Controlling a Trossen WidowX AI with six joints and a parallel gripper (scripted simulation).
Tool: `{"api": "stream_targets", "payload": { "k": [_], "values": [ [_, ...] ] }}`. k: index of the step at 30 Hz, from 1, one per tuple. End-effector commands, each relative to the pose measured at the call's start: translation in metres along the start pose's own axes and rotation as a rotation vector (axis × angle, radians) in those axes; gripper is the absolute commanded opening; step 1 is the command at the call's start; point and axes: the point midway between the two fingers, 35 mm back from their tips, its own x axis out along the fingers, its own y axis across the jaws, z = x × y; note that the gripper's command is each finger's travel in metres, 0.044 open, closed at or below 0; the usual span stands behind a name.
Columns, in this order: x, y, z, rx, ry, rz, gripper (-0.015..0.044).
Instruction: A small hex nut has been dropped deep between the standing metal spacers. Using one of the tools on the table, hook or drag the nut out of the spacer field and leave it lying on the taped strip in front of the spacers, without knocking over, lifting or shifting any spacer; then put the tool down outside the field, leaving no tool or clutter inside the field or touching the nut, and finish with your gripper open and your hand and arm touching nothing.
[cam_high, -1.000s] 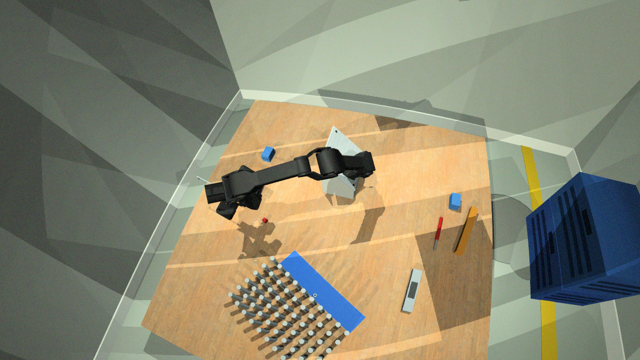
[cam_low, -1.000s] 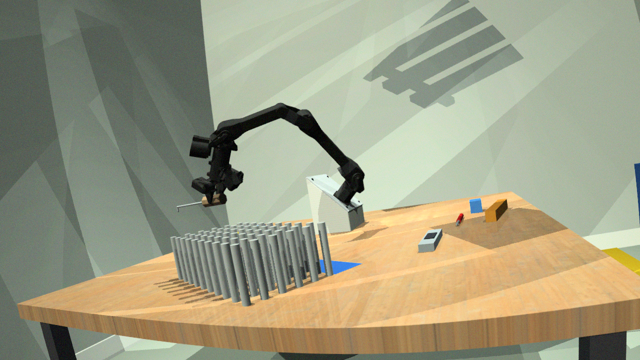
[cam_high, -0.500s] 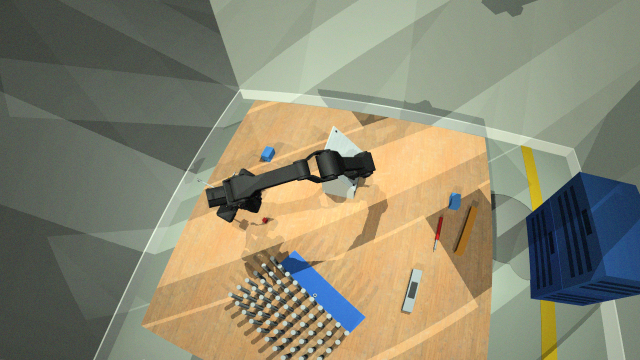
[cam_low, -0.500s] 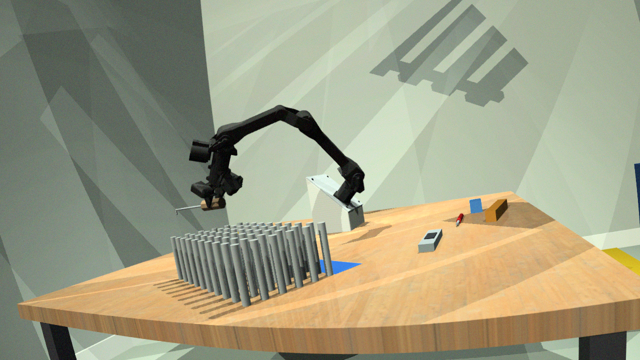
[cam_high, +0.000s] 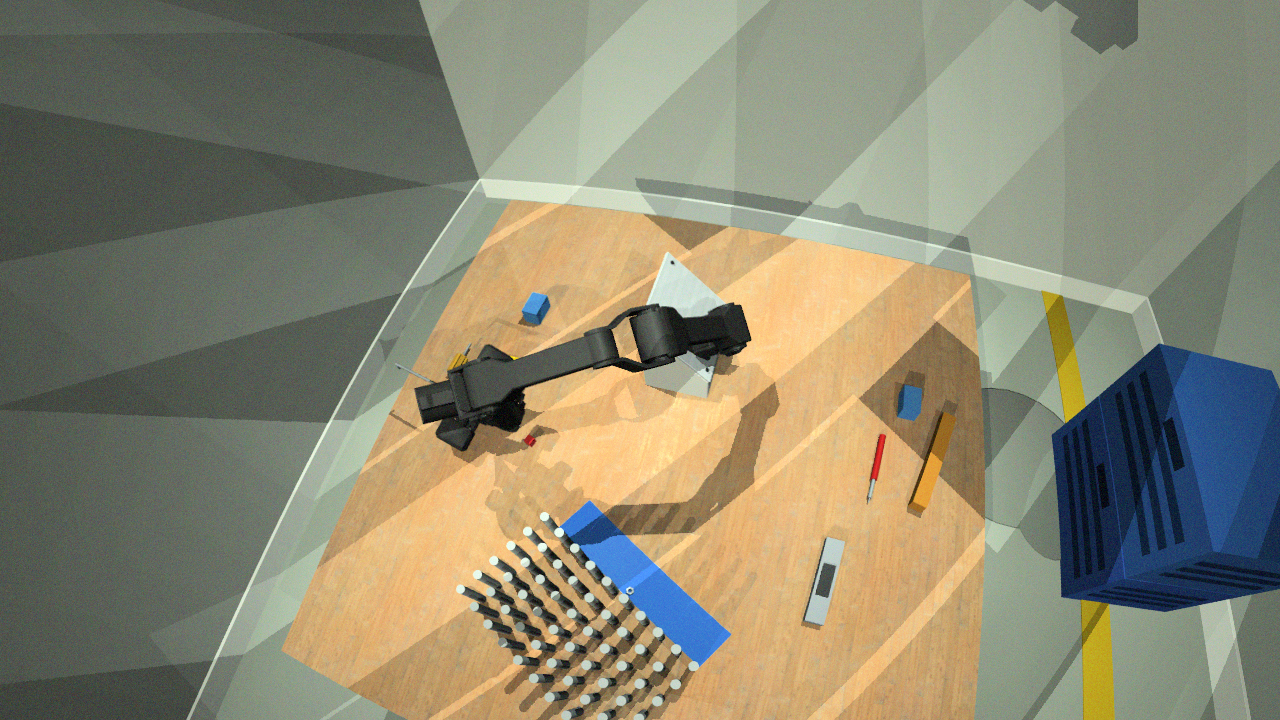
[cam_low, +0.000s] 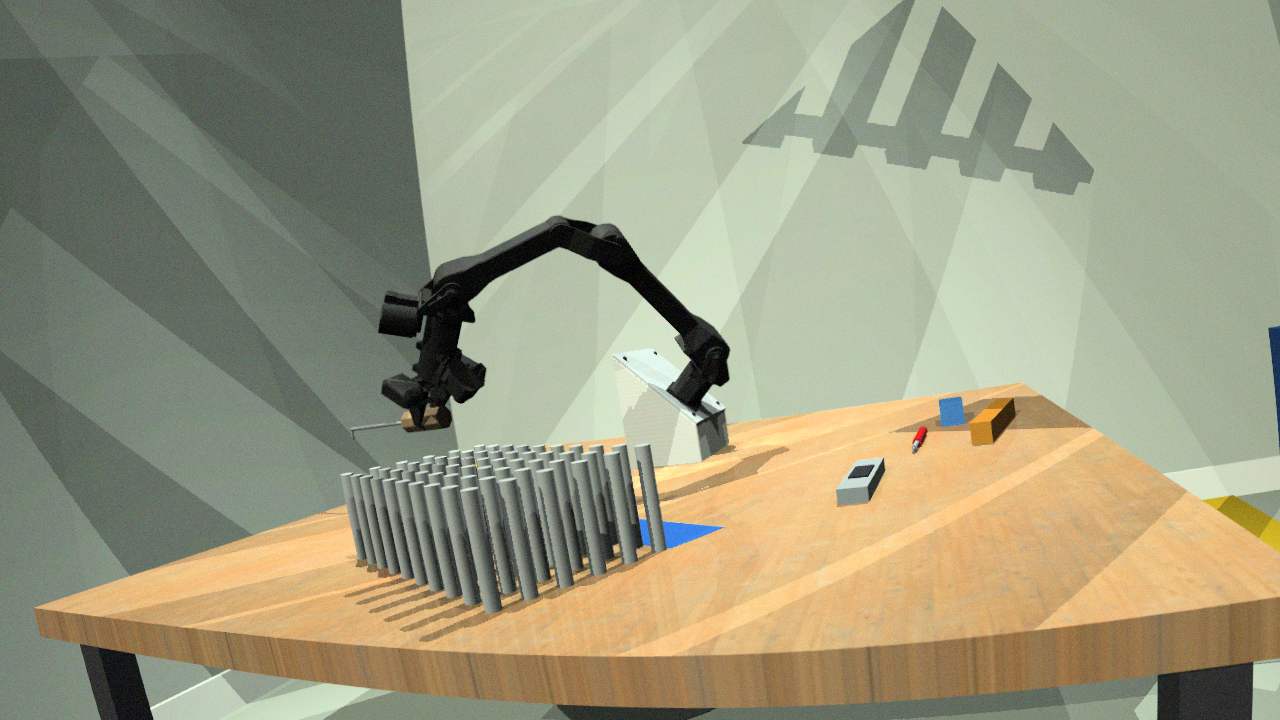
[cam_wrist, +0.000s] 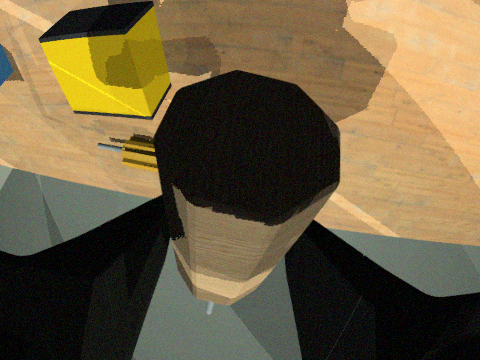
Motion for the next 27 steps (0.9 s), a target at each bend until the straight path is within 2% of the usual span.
{"api": "stream_targets", "payload": {
  "k": [1, 27],
  "values": [
    [0.003, -0.002, 0.002, 0.005, 0.004, -0.003, 0.0000],
    [0.031, -0.010, 0.020, 0.005, 0.002, -0.004, 0.0000]
  ]
}}
